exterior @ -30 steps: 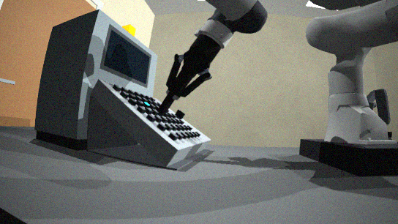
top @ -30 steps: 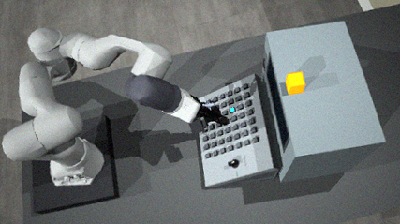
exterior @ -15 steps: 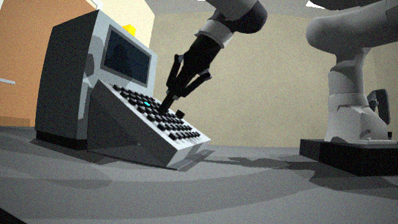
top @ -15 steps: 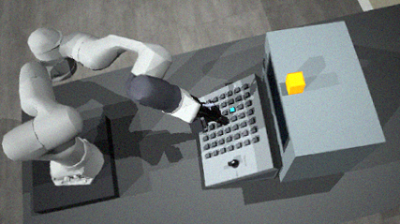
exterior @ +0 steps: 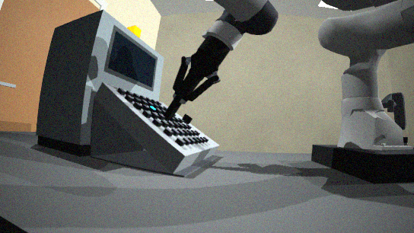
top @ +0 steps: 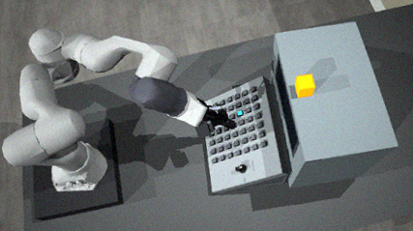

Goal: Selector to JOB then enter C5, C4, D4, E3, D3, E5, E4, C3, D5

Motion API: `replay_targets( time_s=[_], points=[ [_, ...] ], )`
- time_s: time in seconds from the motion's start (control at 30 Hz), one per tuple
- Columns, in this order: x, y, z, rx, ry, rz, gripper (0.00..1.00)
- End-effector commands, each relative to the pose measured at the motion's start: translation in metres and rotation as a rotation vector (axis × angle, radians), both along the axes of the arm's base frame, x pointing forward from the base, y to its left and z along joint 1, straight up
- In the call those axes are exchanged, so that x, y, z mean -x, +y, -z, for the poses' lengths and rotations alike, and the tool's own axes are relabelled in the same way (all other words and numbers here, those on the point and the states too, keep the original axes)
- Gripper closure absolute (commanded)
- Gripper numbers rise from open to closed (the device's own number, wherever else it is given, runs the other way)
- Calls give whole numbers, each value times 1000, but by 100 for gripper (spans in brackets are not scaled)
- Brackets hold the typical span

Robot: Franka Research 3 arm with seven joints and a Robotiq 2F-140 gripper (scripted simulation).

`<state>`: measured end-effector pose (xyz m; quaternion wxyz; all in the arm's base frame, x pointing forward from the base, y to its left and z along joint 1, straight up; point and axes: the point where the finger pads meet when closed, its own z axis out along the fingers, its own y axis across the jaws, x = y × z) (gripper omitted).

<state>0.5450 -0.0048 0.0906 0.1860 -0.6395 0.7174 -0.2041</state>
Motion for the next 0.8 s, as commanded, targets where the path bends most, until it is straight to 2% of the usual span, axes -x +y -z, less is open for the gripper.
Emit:
replay_targets(
  time_s=[0.0, 0.53, 0.77],
  points=[
    [-2, -1, 0, 3, -5, -1, 90],
    [1, -1, -4, 3, -5, -1, 90],
    [6, 0, -13, 3, -5, -1, 90]
  ],
)
